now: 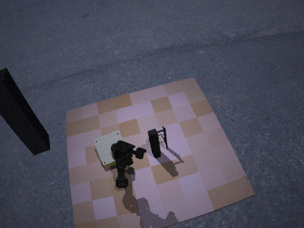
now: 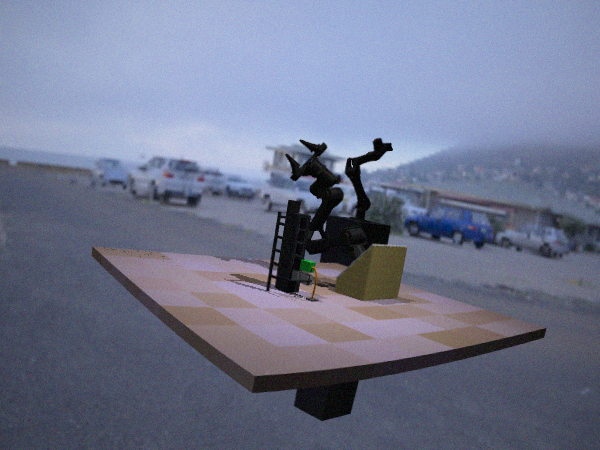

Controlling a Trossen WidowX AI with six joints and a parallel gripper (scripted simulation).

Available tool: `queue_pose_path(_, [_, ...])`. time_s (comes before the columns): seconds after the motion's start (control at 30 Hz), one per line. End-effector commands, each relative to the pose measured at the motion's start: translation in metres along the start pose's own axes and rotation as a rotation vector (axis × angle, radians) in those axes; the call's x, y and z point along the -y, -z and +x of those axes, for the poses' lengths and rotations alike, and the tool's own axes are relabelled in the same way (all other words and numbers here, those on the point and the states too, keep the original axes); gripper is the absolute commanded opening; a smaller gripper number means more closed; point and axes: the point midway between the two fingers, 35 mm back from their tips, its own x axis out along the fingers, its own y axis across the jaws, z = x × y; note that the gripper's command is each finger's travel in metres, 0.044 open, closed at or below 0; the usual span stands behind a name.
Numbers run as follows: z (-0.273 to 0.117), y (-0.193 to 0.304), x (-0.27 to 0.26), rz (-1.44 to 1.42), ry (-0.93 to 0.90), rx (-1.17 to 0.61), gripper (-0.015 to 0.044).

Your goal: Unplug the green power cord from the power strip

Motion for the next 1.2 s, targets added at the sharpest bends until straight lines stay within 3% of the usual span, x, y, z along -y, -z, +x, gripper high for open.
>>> queue_pose_path(0.0, [0.001, 0.003, -0.001, -0.011, -0.002, -0.008, 0.0374])
queue_pose_path(0.27, [0.014, 0.127, -0.016, -0.506, -0.062, -0.369, 0.0164])
queue_pose_path(0.57, [-0.006, 0.267, 0.046, -1.058, -0.113, -0.851, 0.0160])
queue_pose_path(0.77, [-0.044, 0.326, 0.109, -1.327, -0.141, -1.202, 0.0160])
queue_pose_path(0.97, [-0.100, 0.358, 0.182, -1.558, -0.183, -1.629, 0.0160])
queue_pose_path(1.17, [-0.170, 0.354, 0.254, -1.710, -0.259, -2.158, 0.0160])
